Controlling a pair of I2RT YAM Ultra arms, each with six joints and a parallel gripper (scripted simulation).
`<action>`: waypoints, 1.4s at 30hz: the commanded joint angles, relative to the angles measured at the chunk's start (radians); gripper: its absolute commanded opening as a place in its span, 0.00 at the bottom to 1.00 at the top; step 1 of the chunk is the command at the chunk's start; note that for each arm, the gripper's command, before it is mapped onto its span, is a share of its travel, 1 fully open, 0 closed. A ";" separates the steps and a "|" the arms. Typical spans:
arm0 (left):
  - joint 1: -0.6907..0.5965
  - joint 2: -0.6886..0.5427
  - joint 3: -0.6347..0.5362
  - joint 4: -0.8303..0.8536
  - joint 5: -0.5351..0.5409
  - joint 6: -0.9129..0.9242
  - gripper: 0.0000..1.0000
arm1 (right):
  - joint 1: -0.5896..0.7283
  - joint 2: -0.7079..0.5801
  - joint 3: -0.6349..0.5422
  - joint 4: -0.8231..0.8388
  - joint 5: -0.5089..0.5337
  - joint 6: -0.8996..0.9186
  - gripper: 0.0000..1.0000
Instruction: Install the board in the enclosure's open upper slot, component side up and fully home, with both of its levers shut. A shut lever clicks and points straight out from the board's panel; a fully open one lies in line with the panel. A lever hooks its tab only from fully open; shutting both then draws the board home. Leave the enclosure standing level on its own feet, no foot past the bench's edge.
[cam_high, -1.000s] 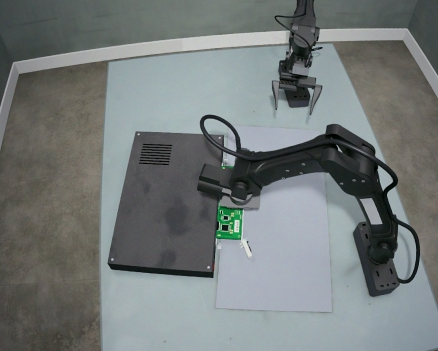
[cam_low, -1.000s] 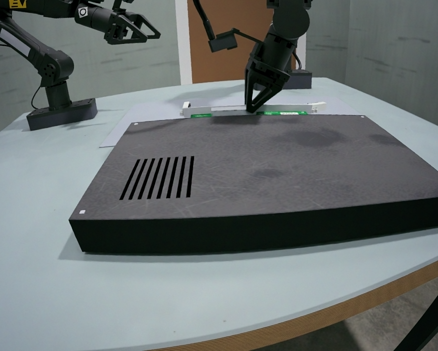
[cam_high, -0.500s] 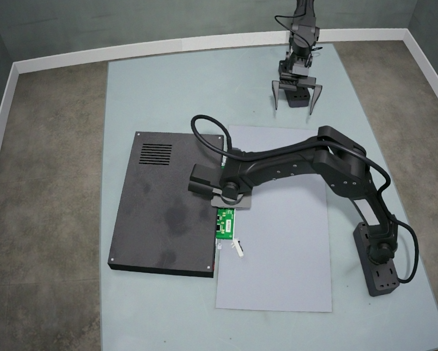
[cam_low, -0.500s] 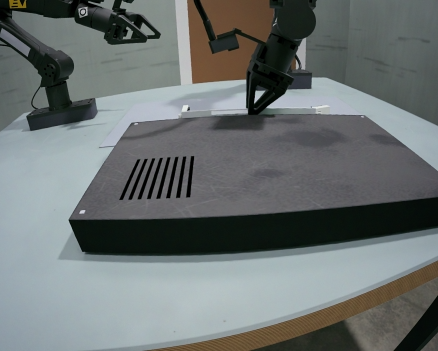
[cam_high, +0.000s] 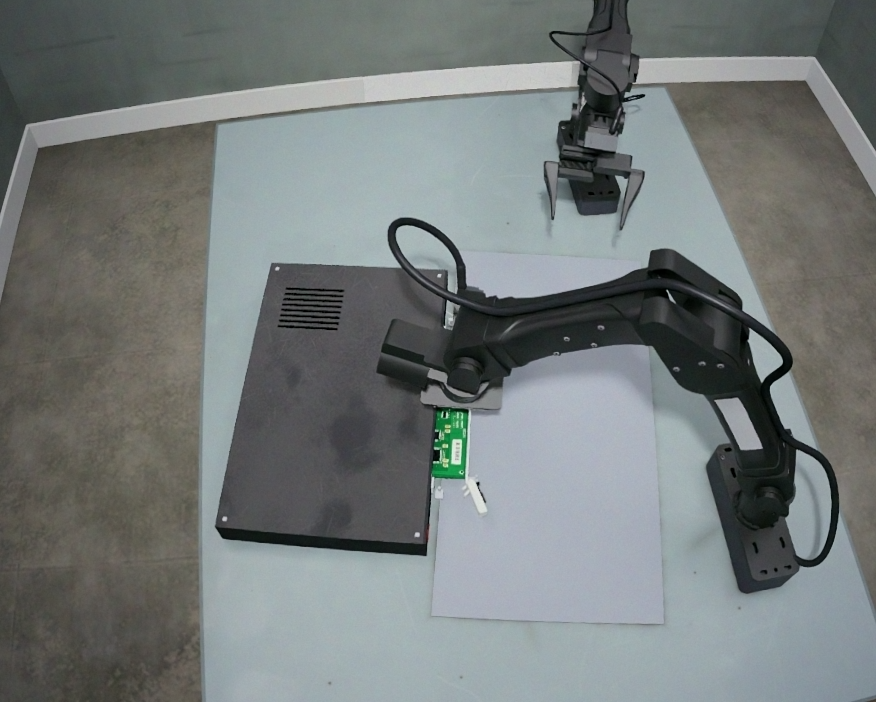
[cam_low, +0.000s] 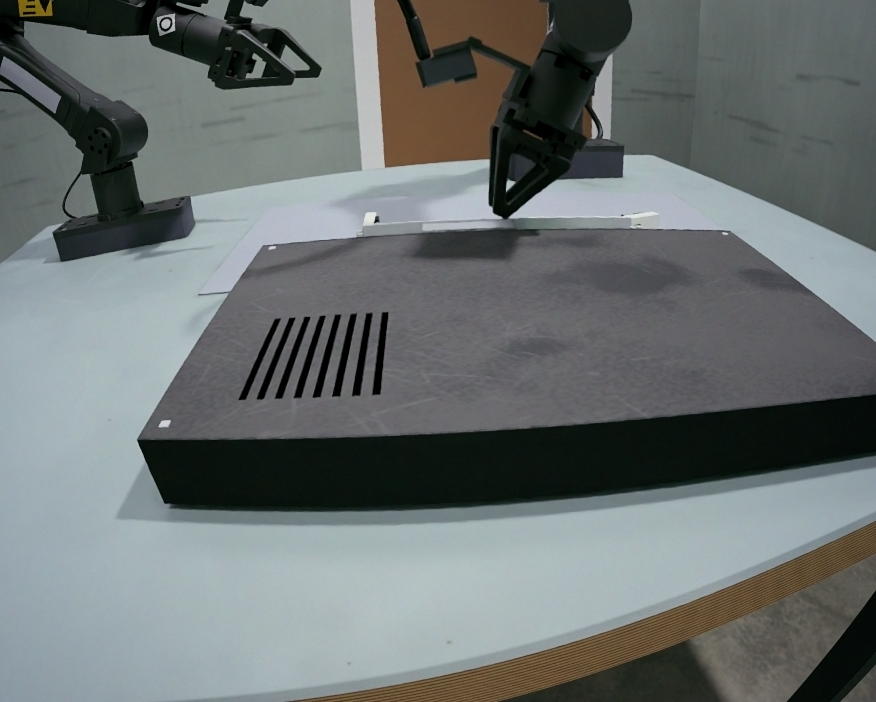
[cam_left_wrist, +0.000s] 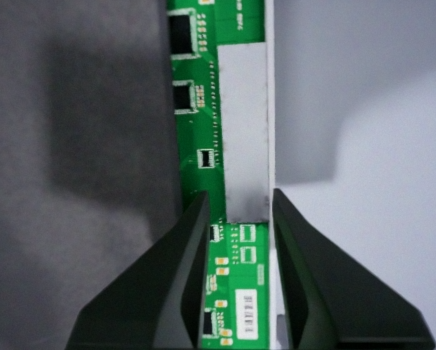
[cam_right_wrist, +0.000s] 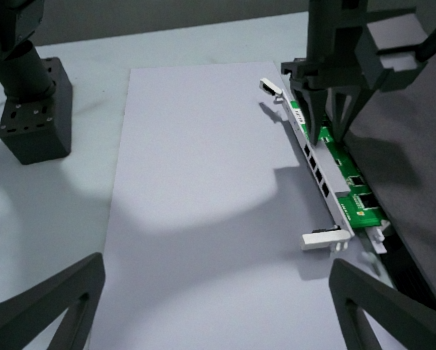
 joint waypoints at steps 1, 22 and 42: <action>0.017 -0.043 -0.021 0.012 0.024 0.011 0.32 | 0.003 -0.013 0.006 -0.024 -0.009 0.005 1.00; 0.076 -0.080 0.126 -0.219 0.023 0.082 0.64 | 0.003 -0.013 0.006 -0.024 -0.009 0.005 1.00; 0.168 -0.126 -0.039 -0.163 -0.326 -0.123 0.32 | -0.047 0.204 0.196 -0.291 0.178 0.279 0.32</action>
